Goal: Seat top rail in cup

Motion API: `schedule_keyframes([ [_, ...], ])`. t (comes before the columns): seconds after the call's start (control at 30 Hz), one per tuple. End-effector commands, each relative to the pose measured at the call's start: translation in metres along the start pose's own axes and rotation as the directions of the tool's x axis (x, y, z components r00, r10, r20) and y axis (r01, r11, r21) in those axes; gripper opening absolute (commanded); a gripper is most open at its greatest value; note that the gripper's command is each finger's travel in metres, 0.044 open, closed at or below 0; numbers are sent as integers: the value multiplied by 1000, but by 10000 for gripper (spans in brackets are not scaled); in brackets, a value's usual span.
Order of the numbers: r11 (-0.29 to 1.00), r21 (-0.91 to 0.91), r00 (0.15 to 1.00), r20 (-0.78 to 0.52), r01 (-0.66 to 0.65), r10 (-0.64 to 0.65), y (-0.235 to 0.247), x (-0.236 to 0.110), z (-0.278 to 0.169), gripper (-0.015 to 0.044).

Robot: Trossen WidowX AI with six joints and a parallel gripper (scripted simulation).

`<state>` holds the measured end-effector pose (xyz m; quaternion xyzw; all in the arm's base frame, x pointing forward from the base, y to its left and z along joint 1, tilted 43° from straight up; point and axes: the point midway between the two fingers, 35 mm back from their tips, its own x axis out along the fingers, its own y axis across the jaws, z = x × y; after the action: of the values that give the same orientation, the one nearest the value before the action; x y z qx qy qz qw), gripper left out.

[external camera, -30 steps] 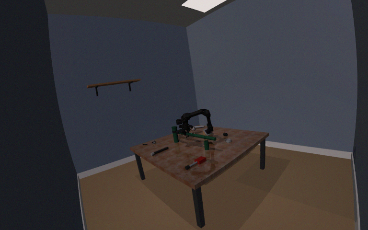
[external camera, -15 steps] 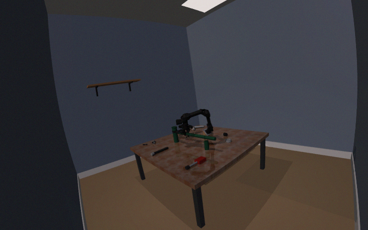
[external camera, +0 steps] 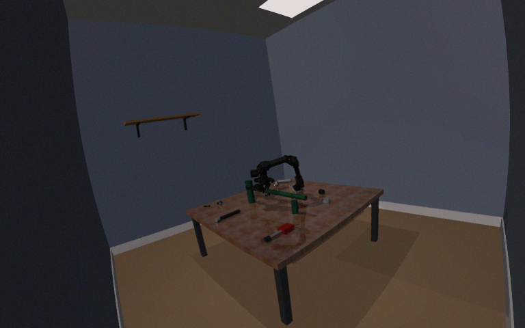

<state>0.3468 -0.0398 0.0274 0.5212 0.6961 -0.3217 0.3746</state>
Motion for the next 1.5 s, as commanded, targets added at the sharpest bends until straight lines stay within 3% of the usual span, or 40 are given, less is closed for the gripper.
schedule_keyframes([
  [0.0,1000,2,1000,17,-12,12,0,-6,9,0],
  [1.27,1000,-2,1000,1,-1,1,1,2,19,0],
  [1.47,1000,-2,1000,1,-1,1,1,2,19,157],
])
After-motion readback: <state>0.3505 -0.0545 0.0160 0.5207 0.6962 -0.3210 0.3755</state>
